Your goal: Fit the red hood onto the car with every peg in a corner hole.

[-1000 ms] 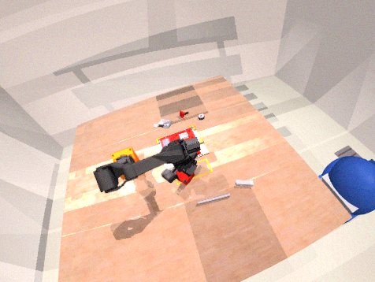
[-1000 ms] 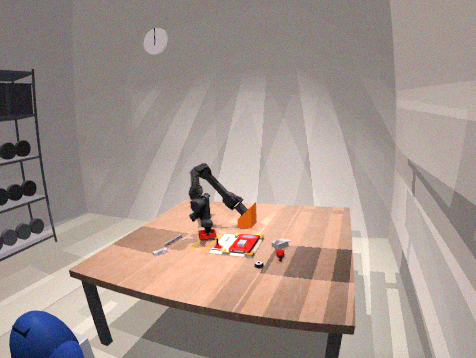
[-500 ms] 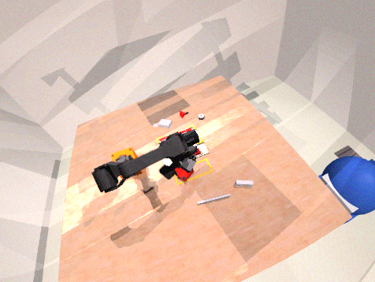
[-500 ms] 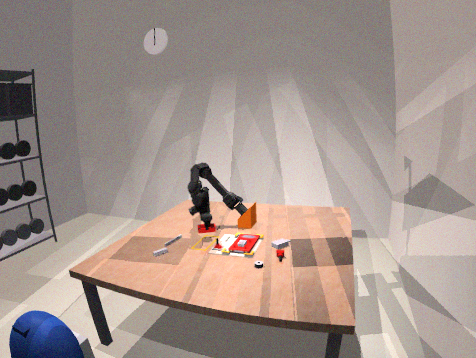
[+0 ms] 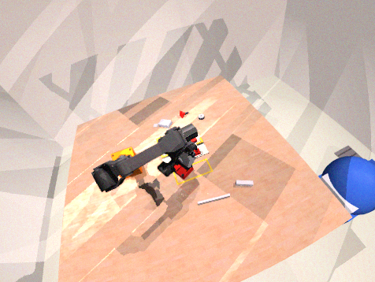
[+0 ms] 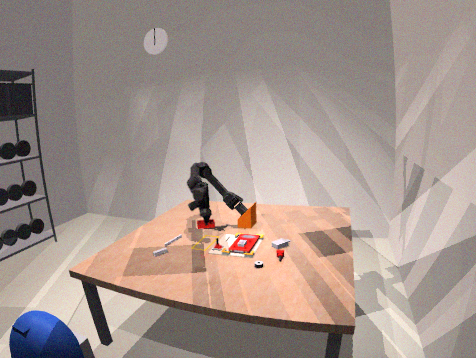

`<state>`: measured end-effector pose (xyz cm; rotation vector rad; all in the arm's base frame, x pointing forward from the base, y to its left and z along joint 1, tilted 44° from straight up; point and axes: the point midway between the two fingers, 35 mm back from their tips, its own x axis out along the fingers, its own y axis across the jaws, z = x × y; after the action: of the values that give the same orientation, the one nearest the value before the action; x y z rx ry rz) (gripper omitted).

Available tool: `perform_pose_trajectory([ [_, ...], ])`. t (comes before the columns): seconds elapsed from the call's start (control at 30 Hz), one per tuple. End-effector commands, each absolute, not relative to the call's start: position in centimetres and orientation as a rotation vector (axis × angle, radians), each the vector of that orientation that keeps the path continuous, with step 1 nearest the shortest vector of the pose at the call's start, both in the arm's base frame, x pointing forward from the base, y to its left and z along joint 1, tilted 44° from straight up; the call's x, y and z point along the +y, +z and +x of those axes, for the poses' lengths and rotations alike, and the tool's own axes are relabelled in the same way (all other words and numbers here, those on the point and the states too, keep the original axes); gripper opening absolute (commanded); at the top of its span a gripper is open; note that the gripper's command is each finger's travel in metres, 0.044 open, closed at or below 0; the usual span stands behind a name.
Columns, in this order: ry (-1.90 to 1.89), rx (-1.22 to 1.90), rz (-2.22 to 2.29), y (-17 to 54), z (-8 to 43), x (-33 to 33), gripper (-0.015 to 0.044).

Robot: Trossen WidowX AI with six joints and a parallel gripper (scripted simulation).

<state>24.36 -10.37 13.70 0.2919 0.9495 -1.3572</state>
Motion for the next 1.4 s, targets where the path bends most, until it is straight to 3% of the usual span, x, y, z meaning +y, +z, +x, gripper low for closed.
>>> perform_pose_trajectory([
  [0.0, -1.355, 0.947, 0.3, 13.97, 24.51, -10.03, 0.0],
  [1.37, -0.944, 1.359, -0.238, 13.46, 24.33, -9.69, 0.0],
])
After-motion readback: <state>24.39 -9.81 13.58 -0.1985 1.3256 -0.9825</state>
